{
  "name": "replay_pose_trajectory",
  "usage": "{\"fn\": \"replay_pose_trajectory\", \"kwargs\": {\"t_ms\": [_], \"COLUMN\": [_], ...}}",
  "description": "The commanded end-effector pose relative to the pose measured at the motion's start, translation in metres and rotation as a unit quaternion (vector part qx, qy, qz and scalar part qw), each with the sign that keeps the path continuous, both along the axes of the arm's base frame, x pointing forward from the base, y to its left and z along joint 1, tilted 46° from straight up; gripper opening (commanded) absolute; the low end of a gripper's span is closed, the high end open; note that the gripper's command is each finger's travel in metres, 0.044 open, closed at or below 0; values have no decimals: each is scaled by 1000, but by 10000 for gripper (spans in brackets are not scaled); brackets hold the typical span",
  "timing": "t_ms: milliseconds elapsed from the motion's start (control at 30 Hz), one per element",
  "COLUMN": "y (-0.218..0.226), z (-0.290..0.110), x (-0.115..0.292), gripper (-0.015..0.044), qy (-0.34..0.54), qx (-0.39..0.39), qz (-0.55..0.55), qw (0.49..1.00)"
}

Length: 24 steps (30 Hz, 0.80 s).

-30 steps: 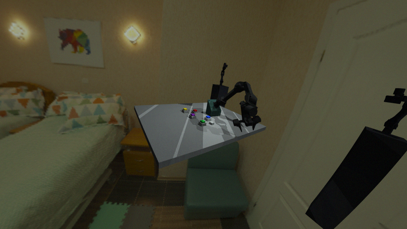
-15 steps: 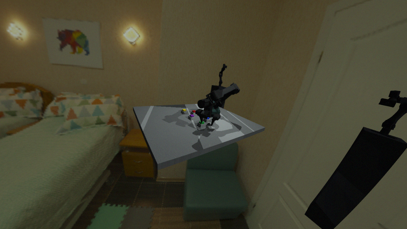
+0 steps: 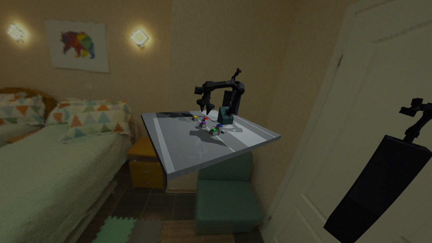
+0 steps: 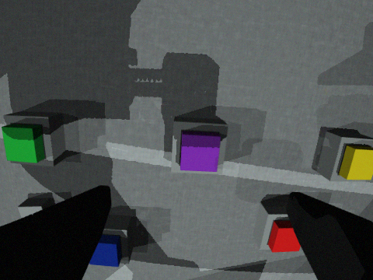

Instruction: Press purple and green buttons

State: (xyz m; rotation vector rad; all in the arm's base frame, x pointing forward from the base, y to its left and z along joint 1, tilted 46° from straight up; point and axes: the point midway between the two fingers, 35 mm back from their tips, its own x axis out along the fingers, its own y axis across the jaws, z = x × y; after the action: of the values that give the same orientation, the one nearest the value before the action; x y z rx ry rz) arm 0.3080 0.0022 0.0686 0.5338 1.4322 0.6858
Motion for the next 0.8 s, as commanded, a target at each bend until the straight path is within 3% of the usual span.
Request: {"fn": "replay_pose_trajectory", "kwargs": {"t_ms": [0, 200, 467, 767], "y": [-7, 36, 38, 38], "z": [-7, -48, -49, -50], "x": [-8, -7, -8, -8], "gripper": [400, 242, 32, 20], "qy": [8, 8, 8, 8], "qx": [8, 8, 9, 9], "qz": [-4, -4, -4, -4], "qw": [1000, 1000, 1000, 1000]}}
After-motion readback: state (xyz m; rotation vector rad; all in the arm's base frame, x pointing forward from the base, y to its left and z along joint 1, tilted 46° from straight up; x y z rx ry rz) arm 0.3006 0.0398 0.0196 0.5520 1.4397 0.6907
